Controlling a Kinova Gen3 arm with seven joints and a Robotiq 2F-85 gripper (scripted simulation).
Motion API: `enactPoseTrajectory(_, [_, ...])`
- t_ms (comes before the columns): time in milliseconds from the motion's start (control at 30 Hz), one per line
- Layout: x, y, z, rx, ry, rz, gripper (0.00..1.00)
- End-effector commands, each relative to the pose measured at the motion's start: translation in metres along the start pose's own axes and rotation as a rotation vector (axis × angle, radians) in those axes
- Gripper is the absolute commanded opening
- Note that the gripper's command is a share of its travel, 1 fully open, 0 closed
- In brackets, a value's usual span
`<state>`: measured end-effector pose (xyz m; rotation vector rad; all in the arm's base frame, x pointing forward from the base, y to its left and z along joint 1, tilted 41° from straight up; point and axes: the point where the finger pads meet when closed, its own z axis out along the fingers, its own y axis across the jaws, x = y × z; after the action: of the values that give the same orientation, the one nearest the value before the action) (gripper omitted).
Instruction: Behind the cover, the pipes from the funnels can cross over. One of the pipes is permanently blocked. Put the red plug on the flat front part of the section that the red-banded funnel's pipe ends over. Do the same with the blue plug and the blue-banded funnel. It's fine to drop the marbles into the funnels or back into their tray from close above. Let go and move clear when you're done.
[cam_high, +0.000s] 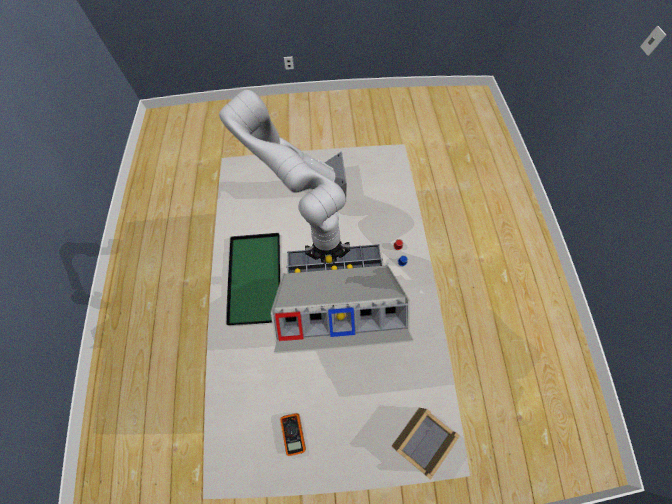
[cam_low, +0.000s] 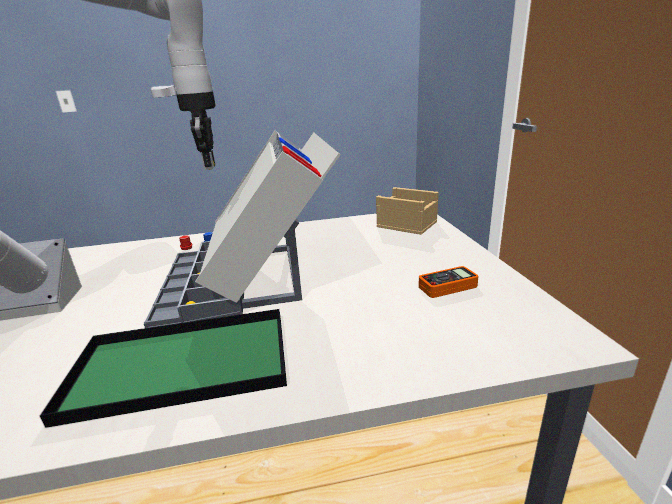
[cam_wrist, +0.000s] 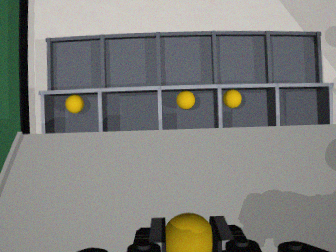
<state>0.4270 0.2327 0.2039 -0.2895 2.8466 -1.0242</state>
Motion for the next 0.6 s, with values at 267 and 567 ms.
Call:
enactPoseTrajectory(267, [-0.02, 0.111, -0.04, 0.006, 0.001, -0.01, 0.0])
enactPoseTrajectory(567, [-0.031, 0.174, -0.064, -0.012, -0.018, -0.01, 0.0])
